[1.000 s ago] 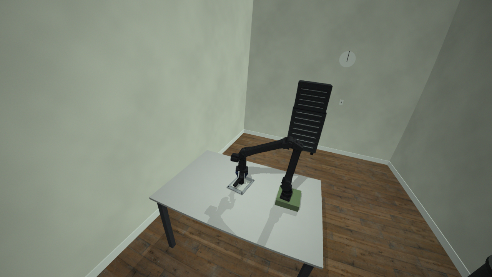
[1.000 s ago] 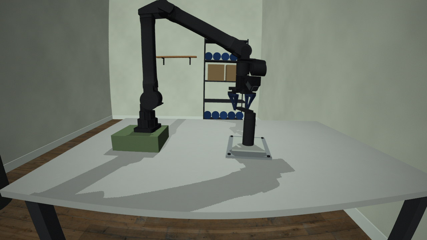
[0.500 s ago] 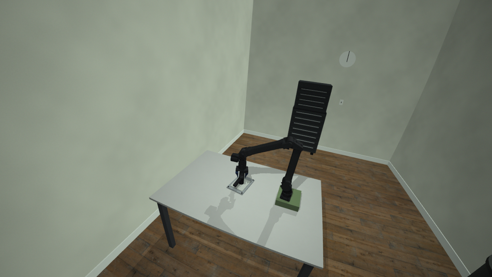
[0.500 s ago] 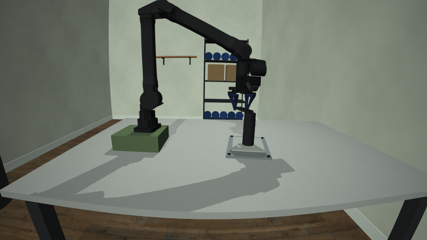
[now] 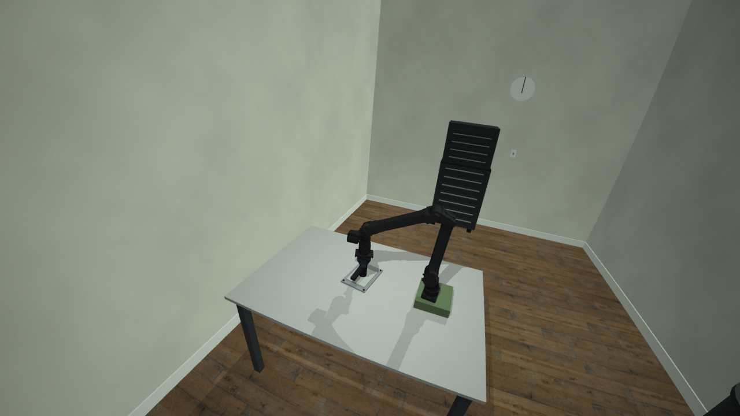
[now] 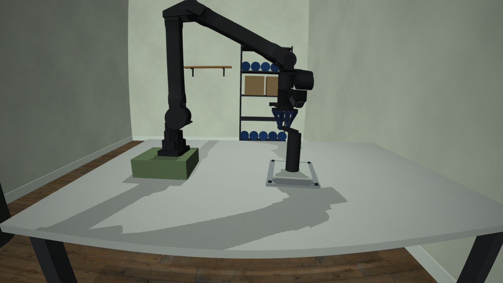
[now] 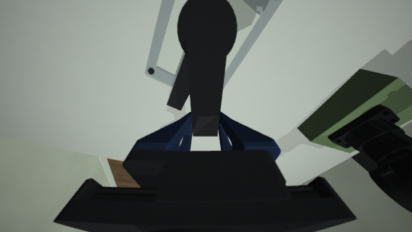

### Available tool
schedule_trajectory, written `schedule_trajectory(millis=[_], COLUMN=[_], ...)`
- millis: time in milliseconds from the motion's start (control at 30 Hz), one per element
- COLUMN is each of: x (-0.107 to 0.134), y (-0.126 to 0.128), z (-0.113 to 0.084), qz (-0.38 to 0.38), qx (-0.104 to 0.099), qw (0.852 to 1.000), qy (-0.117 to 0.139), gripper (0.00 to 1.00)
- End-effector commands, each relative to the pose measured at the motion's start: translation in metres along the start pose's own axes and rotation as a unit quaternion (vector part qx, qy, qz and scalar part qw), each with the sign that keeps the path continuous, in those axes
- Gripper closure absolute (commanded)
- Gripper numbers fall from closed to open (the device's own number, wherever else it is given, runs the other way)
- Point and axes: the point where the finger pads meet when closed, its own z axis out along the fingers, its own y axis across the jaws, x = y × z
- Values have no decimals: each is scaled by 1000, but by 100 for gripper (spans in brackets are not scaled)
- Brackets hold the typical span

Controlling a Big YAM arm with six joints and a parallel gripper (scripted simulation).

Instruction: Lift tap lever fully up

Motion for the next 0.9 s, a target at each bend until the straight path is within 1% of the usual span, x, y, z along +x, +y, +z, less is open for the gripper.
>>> schedule_trajectory(millis=[0,867], x=[2,1], y=[8,11], z=[4,2], qz=[-10,-13], qx=[-2,-5], qw=[1000,1000], qy=[0,0], gripper=[100,100])
